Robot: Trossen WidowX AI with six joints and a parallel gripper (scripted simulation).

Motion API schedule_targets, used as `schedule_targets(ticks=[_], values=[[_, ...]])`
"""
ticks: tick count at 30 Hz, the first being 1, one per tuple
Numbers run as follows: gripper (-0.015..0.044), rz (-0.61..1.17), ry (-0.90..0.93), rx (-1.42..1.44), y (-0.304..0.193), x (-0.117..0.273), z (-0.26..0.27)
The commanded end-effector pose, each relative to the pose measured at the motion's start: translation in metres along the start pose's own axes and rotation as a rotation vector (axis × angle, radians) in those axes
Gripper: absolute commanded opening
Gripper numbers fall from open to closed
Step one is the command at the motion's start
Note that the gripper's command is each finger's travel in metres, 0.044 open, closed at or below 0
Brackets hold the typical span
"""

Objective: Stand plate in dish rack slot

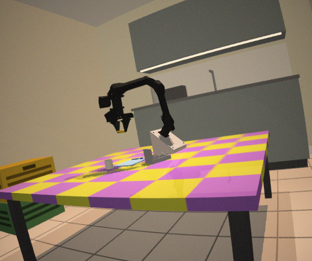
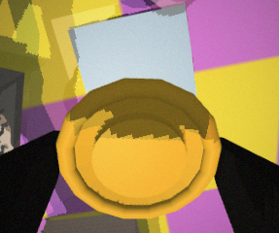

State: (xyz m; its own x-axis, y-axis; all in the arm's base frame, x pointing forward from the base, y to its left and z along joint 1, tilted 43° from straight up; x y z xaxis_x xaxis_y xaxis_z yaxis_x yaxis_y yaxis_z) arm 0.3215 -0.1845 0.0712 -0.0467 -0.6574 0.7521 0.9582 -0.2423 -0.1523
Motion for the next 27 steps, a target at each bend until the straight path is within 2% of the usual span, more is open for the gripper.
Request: schedule_targets(ticks=[1,27], values=[[0.0000,0.003,0.002,-0.110,-0.008,0.002,0.019],[0.0000,0.006,0.000,-1.004,-0.088,0.009,0.131]])
Point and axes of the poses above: the point midway between the two fingers, 35 mm back from their tips, its own x axis back along the fingers, its own z axis across the jaws, y = z × x, the point moved 6 cm from there along x, back along the fingers, and after that the axes turned 3 degrees about -x, right-handed, at the moved point
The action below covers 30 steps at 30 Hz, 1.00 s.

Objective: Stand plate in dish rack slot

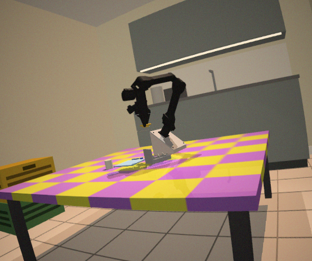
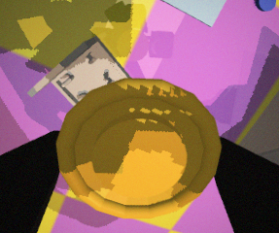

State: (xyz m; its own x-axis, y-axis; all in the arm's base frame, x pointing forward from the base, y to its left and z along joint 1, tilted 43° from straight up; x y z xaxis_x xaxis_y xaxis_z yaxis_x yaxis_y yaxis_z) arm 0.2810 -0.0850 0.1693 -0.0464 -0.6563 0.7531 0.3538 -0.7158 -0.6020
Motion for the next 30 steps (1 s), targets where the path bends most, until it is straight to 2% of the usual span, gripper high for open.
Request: schedule_targets(ticks=[1,22,30], values=[[0.0000,0.007,-0.002,-0.116,-0.018,-0.002,-0.004],[0.0000,0.025,-0.011,-0.828,-0.108,-0.016,-0.041],[0.0000,-0.007,-0.028,-0.829,-0.110,-0.021,-0.044]])
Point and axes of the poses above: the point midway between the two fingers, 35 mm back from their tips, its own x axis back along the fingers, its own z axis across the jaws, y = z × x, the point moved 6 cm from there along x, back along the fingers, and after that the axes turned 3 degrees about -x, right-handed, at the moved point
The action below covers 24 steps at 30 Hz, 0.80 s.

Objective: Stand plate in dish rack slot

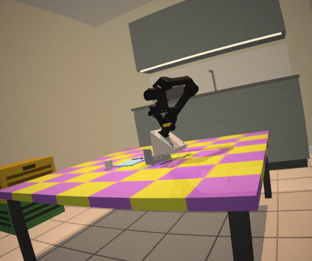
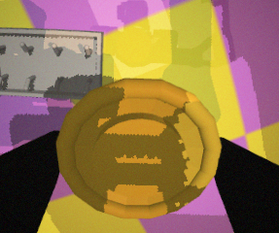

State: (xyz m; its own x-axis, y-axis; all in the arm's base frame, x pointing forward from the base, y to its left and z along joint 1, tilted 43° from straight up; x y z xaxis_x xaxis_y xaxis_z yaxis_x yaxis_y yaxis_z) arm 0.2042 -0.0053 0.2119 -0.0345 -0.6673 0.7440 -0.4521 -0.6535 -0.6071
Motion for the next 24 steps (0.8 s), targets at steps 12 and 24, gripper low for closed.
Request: schedule_targets(ticks=[12,24], values=[[0.0000,-0.296,0.005,0.178,0.011,-0.042,0.002],[0.0000,-0.540,0.063,0.361,0.017,-0.073,0.005]])
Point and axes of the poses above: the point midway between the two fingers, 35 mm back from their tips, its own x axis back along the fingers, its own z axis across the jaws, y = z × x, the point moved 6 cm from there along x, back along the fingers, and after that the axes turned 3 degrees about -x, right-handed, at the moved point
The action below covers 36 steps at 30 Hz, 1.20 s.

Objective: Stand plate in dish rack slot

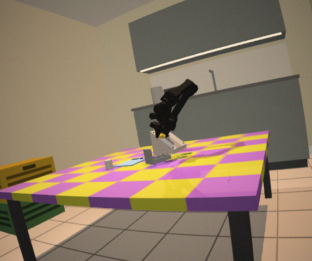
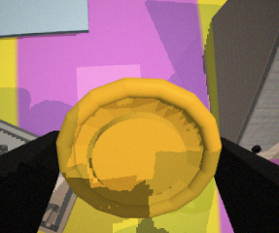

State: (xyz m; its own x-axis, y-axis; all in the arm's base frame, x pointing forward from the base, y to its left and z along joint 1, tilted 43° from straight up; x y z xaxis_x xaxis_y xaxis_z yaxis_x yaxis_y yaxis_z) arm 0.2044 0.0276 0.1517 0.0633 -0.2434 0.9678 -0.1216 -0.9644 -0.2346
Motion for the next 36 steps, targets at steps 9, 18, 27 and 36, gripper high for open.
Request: schedule_targets(ticks=[9,18,27,36], values=[[0.0000,-0.219,0.090,0.150,-0.009,-0.026,0.000],[0.0000,-0.373,0.194,0.266,-0.018,-0.041,0.001],[0.0000,-0.507,0.321,0.371,-0.029,-0.054,0.000],[0.0000,-0.620,0.469,0.463,-0.041,-0.063,-0.004]])
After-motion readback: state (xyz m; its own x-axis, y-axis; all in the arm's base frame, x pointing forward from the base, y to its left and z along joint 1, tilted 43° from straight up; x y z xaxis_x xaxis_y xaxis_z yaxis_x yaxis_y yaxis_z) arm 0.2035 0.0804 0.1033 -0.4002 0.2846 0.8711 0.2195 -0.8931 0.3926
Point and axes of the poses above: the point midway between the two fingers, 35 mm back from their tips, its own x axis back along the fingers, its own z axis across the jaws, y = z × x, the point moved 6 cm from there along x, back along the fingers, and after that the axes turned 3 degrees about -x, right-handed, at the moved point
